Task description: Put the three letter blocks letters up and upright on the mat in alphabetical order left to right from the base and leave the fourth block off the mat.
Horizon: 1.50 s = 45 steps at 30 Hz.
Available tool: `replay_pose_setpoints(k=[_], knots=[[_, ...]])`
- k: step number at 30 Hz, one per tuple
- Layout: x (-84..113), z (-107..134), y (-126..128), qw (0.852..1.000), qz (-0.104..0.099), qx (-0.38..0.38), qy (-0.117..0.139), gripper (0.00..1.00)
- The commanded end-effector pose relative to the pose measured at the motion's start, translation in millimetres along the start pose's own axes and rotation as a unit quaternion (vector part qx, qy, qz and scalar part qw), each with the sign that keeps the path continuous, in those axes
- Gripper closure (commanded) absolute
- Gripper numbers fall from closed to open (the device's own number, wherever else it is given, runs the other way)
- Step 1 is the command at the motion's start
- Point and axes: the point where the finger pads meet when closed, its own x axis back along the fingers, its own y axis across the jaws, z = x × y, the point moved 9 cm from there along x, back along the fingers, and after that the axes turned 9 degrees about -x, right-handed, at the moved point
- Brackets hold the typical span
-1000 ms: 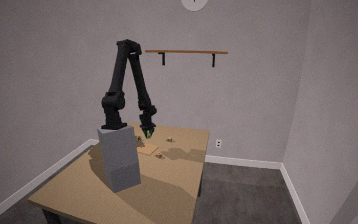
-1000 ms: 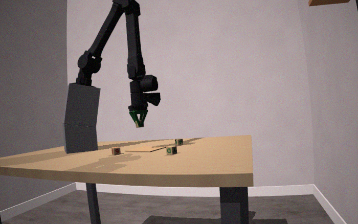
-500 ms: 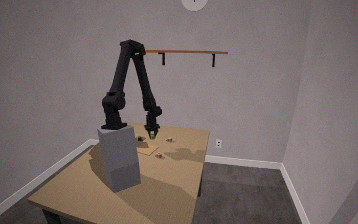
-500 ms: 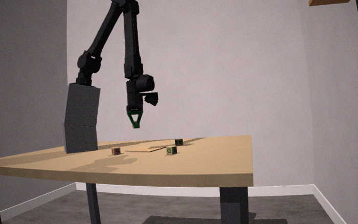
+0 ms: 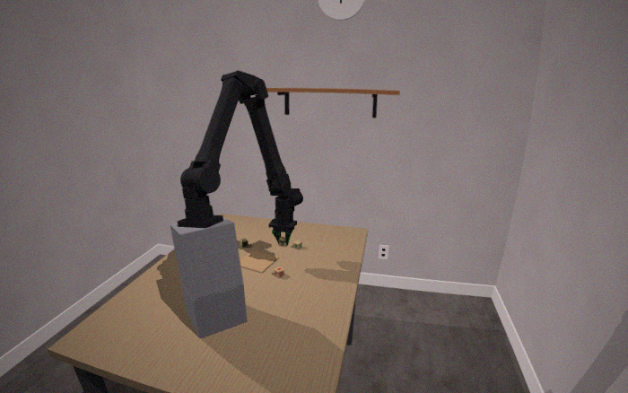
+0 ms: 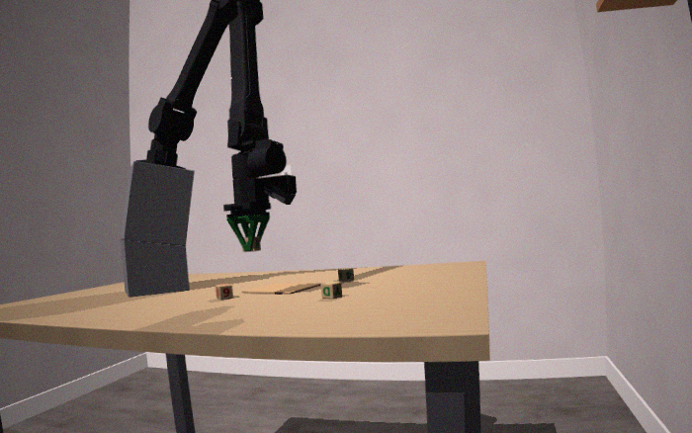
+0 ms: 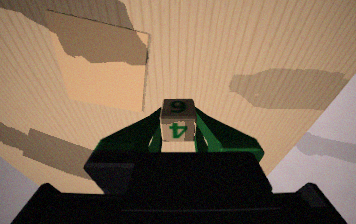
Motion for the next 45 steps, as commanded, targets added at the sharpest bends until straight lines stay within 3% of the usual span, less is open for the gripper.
replay_pose_setpoints(k=[1,15,30,38,45], knots=[[4.5,-5.9,-10.2,1.0,0.003,-0.029,-0.011,0.74],[-21.7,-10.1,-1.4,1.0,0.003,-0.016,-0.012,0.74],[-88.8,-6.5,-1.0,1.0,0.003,-0.018,-0.008,0.74],[-98.6,-6.1,-0.4,1.0,0.002,-0.017,-0.008,0.74],[-94.7,-6.2,-1.4,1.0,0.003,-0.018,-0.009,0.74]])
